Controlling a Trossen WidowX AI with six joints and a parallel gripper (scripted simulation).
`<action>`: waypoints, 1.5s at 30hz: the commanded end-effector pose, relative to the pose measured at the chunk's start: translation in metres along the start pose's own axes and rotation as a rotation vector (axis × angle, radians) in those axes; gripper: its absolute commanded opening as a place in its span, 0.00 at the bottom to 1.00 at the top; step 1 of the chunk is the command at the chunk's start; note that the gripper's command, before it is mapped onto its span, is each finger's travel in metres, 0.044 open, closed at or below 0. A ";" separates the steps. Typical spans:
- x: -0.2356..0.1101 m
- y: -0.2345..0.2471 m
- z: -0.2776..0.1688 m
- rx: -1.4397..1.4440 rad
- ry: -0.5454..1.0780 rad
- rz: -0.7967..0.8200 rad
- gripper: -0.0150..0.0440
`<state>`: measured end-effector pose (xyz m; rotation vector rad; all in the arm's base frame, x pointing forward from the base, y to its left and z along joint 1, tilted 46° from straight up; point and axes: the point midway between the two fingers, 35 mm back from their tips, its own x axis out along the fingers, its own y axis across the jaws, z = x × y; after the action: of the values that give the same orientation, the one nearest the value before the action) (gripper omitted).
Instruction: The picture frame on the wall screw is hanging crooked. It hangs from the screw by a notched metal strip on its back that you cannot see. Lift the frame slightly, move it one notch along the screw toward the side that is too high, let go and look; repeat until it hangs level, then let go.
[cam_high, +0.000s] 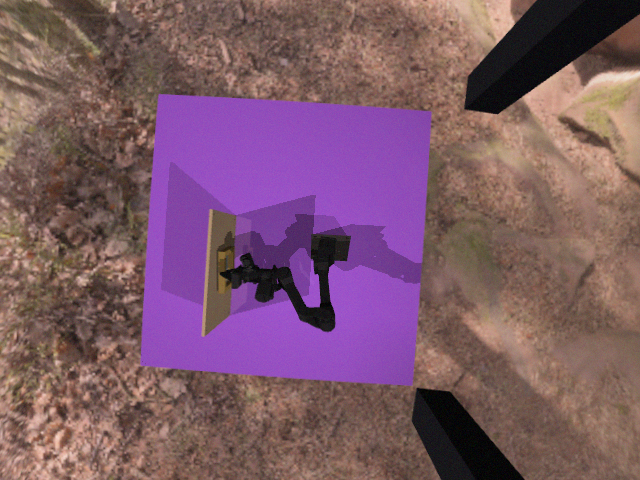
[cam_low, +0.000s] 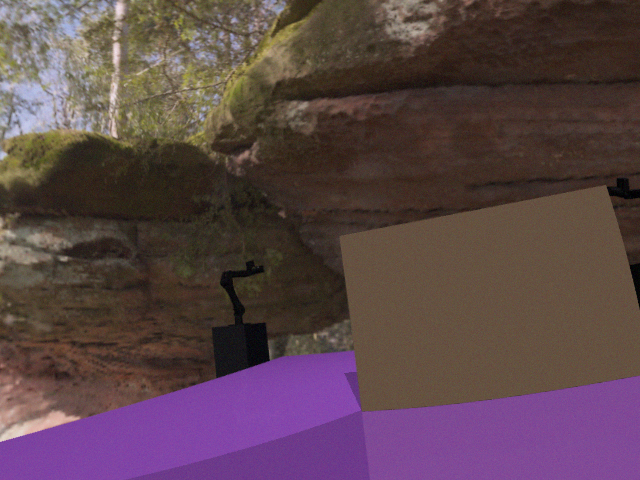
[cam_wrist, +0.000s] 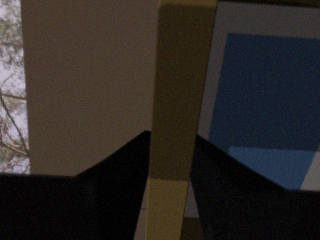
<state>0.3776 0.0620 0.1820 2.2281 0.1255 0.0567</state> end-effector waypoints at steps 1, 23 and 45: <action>0.000 0.003 0.003 0.002 -0.004 0.012 0.25; 0.000 0.002 0.004 0.002 -0.004 0.012 0.25; 0.000 -0.006 0.003 0.002 -0.004 0.012 0.25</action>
<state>0.3776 0.0632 0.1753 2.2286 0.1203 0.0569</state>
